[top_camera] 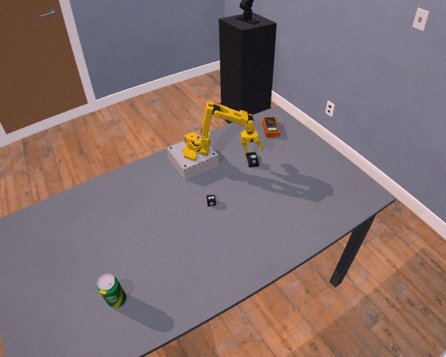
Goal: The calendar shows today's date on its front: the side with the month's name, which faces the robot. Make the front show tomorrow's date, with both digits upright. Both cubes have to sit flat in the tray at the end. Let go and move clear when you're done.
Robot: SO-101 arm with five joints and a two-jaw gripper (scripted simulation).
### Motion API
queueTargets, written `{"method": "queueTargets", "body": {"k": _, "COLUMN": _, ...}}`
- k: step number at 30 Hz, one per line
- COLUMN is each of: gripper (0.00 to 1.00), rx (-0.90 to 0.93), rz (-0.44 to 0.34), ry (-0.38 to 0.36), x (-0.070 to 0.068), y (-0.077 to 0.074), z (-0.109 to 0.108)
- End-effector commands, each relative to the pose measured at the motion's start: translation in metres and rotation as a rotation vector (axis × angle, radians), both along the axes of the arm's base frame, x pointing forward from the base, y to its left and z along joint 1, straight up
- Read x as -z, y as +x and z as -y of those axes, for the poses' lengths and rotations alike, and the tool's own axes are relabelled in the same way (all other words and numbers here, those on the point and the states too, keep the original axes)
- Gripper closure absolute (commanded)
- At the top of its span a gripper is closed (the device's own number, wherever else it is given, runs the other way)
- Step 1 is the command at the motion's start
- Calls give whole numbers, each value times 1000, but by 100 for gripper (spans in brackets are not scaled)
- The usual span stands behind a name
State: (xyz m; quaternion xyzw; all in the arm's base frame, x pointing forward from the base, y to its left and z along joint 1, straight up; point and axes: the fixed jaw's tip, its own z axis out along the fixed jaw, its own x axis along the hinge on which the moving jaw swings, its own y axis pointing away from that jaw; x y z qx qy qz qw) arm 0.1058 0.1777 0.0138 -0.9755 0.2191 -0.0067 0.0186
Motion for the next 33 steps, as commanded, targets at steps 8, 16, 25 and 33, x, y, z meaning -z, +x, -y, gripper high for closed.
{"method": "queueTargets", "body": {"k": 8, "gripper": 65, "rx": -45, "rz": -27, "ry": -45, "x": 11, "y": -8, "z": 1}}
{"method": "queueTargets", "body": {"k": 16, "gripper": 65, "rx": -45, "rz": -27, "ry": -45, "x": 11, "y": -8, "z": 1}}
{"method": "queueTargets", "body": {"k": 25, "gripper": 65, "rx": -45, "rz": -27, "ry": -45, "x": 12, "y": -8, "z": 1}}
{"method": "queueTargets", "body": {"k": 33, "gripper": 65, "rx": -45, "rz": -27, "ry": -45, "x": 15, "y": -8, "z": 1}}
